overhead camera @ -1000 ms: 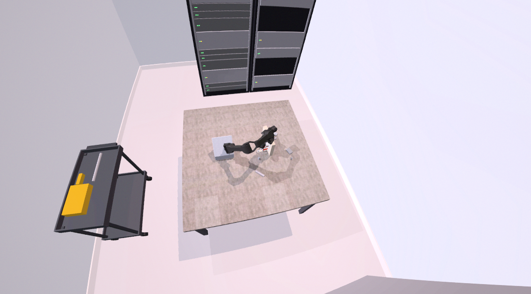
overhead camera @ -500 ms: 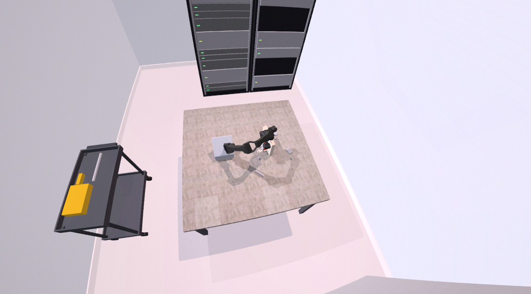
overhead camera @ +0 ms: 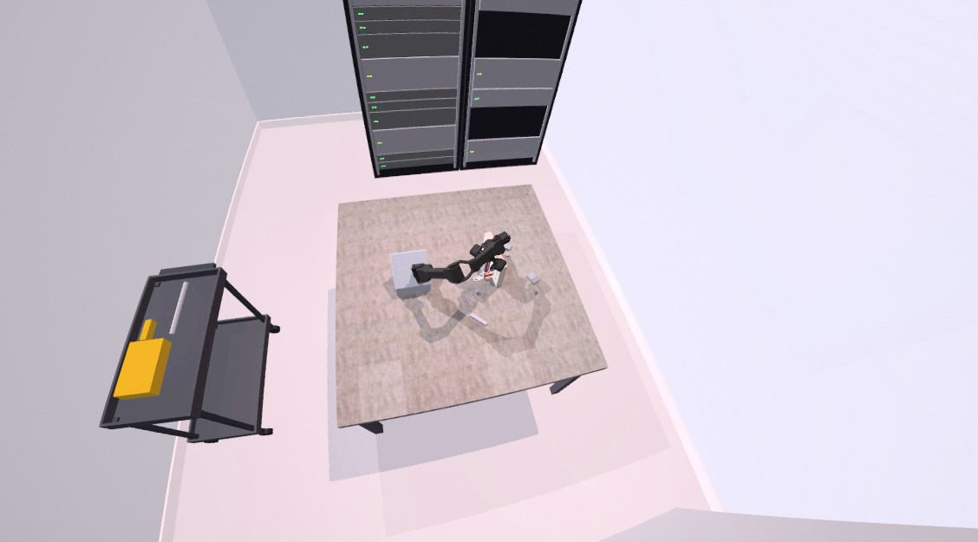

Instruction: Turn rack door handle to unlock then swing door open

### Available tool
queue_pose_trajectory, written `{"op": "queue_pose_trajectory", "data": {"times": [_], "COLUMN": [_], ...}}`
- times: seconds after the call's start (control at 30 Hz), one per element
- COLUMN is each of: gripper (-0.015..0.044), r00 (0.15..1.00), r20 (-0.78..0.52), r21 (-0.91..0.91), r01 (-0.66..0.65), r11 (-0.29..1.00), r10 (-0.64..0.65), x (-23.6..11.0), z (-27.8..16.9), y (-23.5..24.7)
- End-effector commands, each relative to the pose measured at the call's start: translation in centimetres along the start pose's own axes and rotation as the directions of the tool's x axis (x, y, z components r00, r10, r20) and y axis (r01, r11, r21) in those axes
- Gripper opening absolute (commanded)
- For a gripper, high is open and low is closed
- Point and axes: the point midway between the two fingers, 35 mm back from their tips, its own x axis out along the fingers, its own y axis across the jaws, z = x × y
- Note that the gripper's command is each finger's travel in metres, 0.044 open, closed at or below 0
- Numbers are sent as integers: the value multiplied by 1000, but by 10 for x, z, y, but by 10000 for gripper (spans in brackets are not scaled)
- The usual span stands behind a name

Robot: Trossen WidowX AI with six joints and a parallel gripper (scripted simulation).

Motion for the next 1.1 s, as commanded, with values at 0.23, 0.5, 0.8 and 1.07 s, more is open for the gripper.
{"op": "queue_pose_trajectory", "data": {"times": [0.23, 0.5, 0.8, 1.07], "gripper": [282, 282, 282, 242], "r00": [1000, 1000, 1000, 1000], "r20": [1, 1, 1, 1], "r21": [-511, -803, -894, -894], "r01": [-1, 0, 0, 0], "r11": [860, 596, 449, 449], "r10": [2, 2, 2, 2], "x": [0, 0, 0, 0], "z": [0, 0, 0, 0], "y": [0, 0, 0, 0]}}
